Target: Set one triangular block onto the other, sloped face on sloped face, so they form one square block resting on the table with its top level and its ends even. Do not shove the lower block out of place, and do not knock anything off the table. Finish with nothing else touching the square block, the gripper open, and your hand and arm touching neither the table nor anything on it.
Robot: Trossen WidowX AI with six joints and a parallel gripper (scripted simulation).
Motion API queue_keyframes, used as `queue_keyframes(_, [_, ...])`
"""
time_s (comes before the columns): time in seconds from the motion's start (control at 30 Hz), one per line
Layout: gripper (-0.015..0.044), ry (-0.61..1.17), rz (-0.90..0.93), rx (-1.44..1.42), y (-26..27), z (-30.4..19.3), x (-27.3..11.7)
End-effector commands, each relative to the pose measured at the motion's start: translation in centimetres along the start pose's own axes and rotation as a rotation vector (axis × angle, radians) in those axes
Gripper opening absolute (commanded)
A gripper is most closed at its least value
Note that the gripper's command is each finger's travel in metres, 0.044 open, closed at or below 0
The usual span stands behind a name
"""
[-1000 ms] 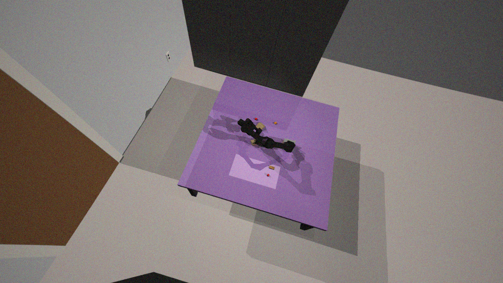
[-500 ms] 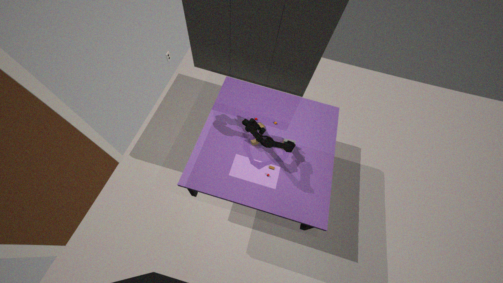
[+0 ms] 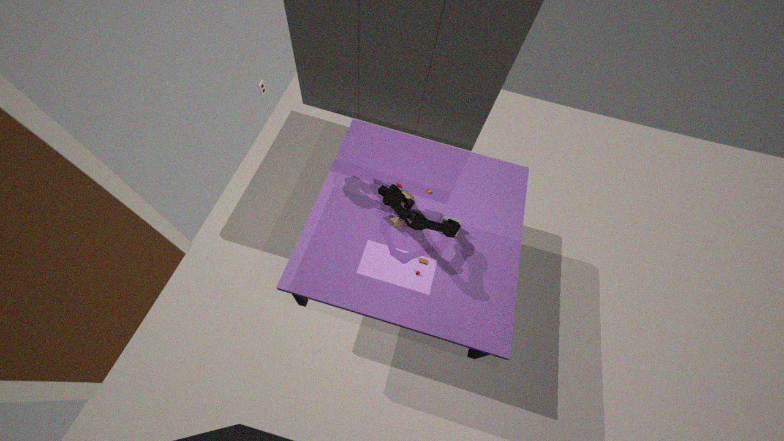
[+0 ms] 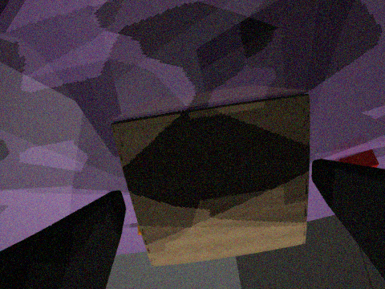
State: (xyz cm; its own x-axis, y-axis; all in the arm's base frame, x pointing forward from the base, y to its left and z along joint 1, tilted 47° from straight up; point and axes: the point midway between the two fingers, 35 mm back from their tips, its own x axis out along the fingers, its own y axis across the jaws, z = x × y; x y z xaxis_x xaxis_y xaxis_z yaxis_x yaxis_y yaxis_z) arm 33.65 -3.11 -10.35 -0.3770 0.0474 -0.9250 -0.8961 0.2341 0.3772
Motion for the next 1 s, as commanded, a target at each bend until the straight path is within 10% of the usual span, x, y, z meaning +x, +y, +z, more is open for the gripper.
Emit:
queue_keyframes(0.0, [0.0440, 0.006, -0.001, 0.004, 0.1, -0.1, 0.0])
queue_keyframes(0.73, [0.0000, 0.001, -0.001, 0.000, -0.2, -1.4, -1.5])
queue_keyframes(0.97, [0.0000, 0.002, -0.002, 0.001, -0.3, -3.7, -3.9])
